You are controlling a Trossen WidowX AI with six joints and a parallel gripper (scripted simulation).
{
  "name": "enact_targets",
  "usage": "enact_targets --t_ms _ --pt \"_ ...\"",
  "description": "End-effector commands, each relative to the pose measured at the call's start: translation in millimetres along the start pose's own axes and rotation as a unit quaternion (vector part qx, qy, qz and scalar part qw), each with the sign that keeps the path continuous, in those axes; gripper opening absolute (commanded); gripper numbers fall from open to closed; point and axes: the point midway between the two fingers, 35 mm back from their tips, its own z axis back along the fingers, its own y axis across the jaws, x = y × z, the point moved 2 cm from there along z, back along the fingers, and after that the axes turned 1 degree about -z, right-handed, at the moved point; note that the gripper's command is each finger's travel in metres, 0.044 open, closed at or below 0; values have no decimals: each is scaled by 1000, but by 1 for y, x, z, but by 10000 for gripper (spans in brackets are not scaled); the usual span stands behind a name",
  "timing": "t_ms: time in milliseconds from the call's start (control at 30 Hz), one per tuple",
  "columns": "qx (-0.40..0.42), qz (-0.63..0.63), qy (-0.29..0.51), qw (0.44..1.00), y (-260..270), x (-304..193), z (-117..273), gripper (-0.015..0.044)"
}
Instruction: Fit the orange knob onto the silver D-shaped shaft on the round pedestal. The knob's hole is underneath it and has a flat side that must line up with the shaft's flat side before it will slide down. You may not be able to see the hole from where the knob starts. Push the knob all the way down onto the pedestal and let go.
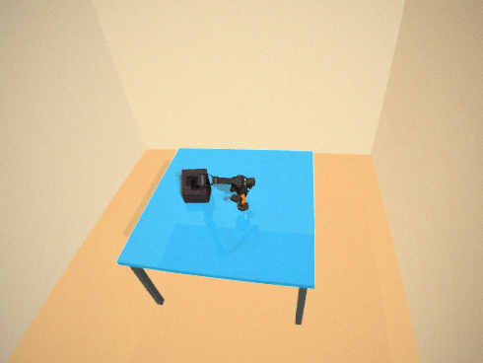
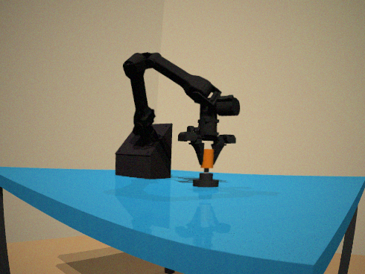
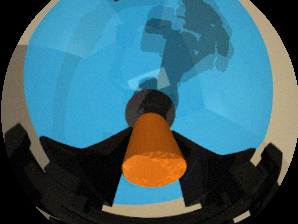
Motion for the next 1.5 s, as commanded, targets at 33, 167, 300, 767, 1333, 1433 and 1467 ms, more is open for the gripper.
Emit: enact_targets --t_ms 33,167,300,767,1333,1433,1467 --pt "0 0 2 1000 -1 -1 2 0" --pt "0 0 2 1000 -1 1 4 0" --pt "0 43 2 999 -1 1 5 0" --pt "0 105 2 994 3 6 3 0" --pt "0 105 2 994 -1 0 3 0" --pt "0 105 2 994 -1 1 3 0" --pt "0 105 2 994 -1 1 4 0"
